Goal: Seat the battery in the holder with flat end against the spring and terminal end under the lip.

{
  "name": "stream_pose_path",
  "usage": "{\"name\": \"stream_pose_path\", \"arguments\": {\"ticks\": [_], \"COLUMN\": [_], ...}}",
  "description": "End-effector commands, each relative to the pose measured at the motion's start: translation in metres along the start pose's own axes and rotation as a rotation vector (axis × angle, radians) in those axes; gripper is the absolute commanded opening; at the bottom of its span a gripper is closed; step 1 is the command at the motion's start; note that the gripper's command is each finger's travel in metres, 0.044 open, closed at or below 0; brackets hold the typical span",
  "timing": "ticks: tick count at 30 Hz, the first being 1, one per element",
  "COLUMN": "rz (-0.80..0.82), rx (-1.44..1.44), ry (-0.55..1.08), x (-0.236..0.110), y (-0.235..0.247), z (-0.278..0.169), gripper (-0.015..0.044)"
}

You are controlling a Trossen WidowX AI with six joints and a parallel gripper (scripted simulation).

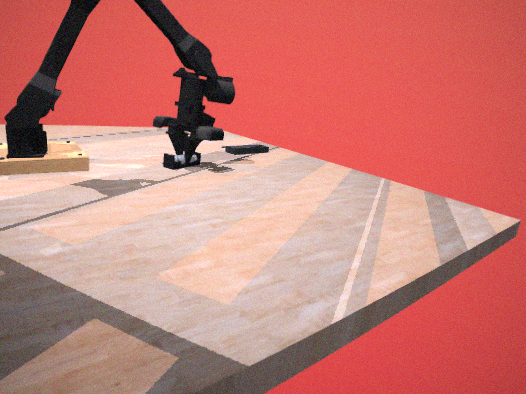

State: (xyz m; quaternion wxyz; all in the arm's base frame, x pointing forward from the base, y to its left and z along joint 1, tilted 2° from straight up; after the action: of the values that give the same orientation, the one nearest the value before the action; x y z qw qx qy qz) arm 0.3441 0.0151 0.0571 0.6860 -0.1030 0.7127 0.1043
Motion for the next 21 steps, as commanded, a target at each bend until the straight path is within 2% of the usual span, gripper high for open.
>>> {"name": "stream_pose_path", "arguments": {"ticks": [1, 19, 21], "rz": [0.003, 0.0, 0.0], "rx": [-0.007, -0.007, -0.007], "ry": [-0.003, -0.004, -0.004], "x": [0.0003, 0.001, 0.001], "y": [0.0, -0.001, -0.001], "z": [-0.0043, -0.0099, -0.0099], "gripper": [0.0075, 0.0075, 0.0127]}}
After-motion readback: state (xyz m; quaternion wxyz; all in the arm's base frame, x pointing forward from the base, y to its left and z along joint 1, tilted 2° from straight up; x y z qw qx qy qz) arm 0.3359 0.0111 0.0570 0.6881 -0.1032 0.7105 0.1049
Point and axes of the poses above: the point midway between the two fingers, 35 mm back from their tips, its own x axis out along the fingers, its own y axis across the jaws, z = x × y, the point moved 4 cm from there along -x, back along the fingers, and after that the axes turned 14 degrees about x, right-handed, at the moved point
